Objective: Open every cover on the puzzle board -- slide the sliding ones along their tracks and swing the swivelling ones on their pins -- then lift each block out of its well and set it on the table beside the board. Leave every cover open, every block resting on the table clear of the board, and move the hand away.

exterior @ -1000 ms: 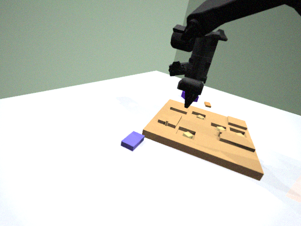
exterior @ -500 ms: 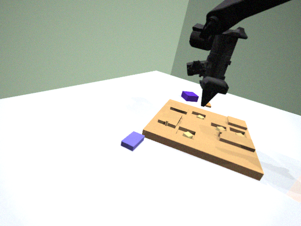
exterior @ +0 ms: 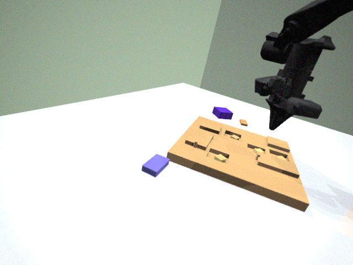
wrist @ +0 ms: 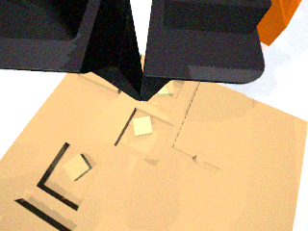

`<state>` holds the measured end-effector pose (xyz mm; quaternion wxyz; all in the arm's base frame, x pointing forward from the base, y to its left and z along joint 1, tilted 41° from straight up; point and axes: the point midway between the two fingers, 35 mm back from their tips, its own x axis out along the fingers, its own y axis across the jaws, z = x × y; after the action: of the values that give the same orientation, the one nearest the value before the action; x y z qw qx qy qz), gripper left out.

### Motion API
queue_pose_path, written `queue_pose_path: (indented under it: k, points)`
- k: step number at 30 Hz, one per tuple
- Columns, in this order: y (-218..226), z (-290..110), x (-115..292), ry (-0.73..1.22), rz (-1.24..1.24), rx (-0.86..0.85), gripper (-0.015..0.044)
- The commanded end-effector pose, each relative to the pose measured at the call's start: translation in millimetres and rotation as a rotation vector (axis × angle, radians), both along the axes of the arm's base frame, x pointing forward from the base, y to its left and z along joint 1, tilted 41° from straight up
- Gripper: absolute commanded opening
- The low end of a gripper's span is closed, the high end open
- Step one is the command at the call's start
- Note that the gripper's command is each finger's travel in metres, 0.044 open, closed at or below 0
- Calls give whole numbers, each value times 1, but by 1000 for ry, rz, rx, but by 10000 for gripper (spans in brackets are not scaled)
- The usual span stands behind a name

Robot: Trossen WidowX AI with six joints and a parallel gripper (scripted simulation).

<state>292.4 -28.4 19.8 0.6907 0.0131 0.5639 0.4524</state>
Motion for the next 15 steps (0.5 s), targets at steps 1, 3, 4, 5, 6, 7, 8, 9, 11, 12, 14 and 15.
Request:
queue_pose_path:
  k: [1,3,4,5,6,7,8,9,11,12,14,15]
  points:
    - [-5,-5,-23,-42,52,2,0]
    - [-7,-7,-34,-63,78,5,0]
    - [-8,-8,-40,-73,91,7,0]
    - [-8,-9,-45,-84,103,9,0]
    - [-9,-10,-50,-92,114,11,0]
    - [-9,-11,-52,-97,120,12,0]
    - [-9,-11,-53,-99,122,12,0]
    - [-9,-11,-53,-99,122,12,0]
    - [-9,-11,-53,-99,122,12,0]
    - [-8,-13,-53,-99,122,12,0]
    - [-5,-16,-53,-99,122,12,0]
    - [-3,-19,-53,-99,122,12,0]
